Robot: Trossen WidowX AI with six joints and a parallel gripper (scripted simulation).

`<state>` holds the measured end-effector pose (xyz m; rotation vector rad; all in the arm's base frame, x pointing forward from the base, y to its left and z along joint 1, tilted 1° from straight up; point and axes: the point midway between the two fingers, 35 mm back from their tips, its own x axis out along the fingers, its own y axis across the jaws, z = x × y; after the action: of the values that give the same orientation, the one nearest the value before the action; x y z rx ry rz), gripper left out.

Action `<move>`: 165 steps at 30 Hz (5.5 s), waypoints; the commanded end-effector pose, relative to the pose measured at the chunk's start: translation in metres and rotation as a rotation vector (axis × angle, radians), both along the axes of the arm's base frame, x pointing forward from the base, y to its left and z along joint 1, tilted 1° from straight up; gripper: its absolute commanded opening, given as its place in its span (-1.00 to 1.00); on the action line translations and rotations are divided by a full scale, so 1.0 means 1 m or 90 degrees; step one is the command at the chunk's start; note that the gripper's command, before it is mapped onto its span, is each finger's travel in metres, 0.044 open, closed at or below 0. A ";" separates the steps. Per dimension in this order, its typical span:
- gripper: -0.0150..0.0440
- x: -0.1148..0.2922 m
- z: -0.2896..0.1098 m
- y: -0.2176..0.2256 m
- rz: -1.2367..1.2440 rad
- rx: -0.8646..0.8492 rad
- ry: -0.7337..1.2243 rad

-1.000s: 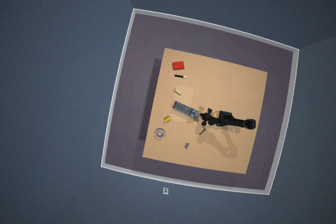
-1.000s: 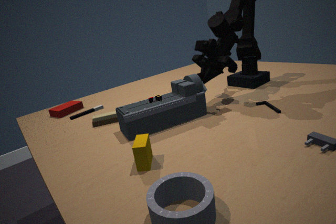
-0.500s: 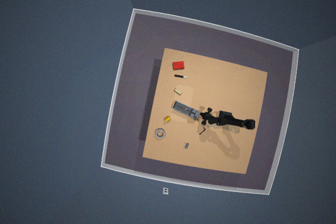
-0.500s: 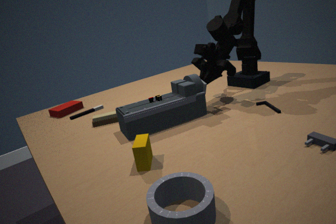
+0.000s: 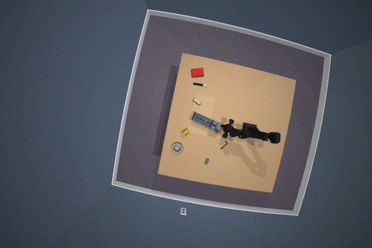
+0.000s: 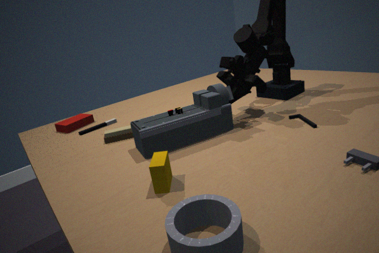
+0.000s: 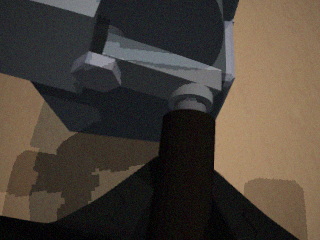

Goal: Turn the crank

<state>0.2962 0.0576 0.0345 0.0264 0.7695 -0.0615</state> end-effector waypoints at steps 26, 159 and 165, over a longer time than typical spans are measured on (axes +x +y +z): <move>-0.49 0.002 -0.022 0.032 -0.002 0.002 0.005; 1.00 0.125 0.102 0.000 0.059 -0.008 0.045; 1.00 0.125 0.102 0.000 0.059 -0.008 0.045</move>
<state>0.4214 0.0562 0.1376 -0.0216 0.8390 0.0133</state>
